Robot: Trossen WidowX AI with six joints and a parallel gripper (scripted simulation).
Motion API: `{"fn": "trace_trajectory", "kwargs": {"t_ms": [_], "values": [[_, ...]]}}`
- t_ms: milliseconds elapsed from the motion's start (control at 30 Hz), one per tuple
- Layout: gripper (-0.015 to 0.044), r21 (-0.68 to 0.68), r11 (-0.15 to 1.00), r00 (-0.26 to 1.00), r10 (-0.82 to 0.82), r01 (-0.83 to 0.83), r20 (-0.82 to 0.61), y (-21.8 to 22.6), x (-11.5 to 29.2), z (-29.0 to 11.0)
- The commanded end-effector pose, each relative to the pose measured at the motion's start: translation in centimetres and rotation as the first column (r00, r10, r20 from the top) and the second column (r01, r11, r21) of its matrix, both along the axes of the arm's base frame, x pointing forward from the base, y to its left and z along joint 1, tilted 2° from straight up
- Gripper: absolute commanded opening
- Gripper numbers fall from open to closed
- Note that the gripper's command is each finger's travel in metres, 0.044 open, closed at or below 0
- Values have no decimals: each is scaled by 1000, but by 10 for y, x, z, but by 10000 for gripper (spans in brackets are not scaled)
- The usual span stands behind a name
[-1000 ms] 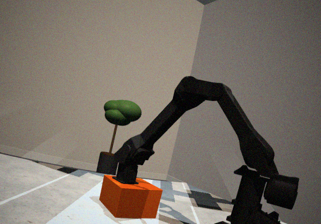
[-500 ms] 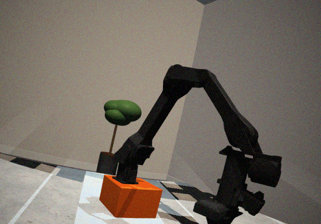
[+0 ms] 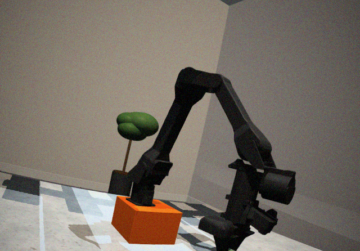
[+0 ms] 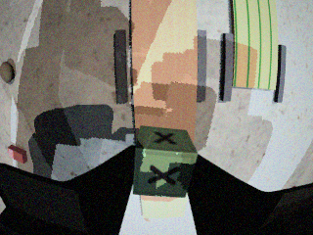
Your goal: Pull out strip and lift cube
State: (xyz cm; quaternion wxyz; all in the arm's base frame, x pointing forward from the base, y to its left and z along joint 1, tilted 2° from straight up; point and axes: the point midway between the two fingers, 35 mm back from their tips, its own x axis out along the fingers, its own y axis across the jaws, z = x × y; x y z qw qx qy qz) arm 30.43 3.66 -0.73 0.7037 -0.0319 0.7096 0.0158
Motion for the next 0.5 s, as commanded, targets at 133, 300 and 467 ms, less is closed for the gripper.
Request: {"fn": "trace_trajectory", "kwargs": {"t_ms": [133, 300, 467], "values": [[0, 3, 1000, 1000, -5, 5, 11, 1, -1, 32], [0, 3, 1000, 1000, -5, 5, 11, 1, -1, 37], [0, 3, 1000, 1000, -5, 5, 11, 1, -1, 37]]}}
